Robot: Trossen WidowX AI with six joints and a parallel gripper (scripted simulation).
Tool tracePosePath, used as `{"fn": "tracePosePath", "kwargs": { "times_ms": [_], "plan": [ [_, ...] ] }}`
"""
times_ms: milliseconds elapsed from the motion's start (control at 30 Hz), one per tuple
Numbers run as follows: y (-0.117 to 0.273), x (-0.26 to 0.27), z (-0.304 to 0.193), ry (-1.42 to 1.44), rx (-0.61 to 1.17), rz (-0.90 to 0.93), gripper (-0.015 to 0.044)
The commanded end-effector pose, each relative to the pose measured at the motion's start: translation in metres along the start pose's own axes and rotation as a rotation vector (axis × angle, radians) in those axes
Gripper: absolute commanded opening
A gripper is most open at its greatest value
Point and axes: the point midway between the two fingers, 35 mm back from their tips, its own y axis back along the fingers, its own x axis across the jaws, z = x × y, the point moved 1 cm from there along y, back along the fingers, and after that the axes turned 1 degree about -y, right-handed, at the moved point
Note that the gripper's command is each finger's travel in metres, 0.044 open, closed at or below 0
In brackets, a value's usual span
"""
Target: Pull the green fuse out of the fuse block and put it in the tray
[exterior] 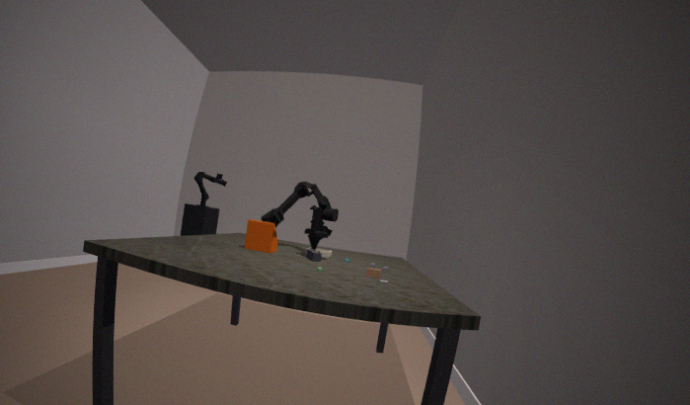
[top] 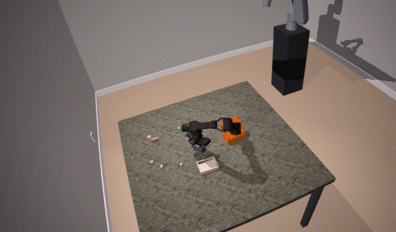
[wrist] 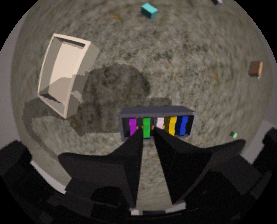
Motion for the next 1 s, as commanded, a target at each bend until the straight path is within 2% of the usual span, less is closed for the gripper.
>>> {"fn": "tracePosePath", "kwargs": {
  "times_ms": [0,967],
  "plan": [
    [-0.003,0.000,-0.002,-0.010,0.002,0.007,0.0065],
    [-0.013,0.000,-0.002,-0.010,0.002,0.008,0.0065]
  ]
}}
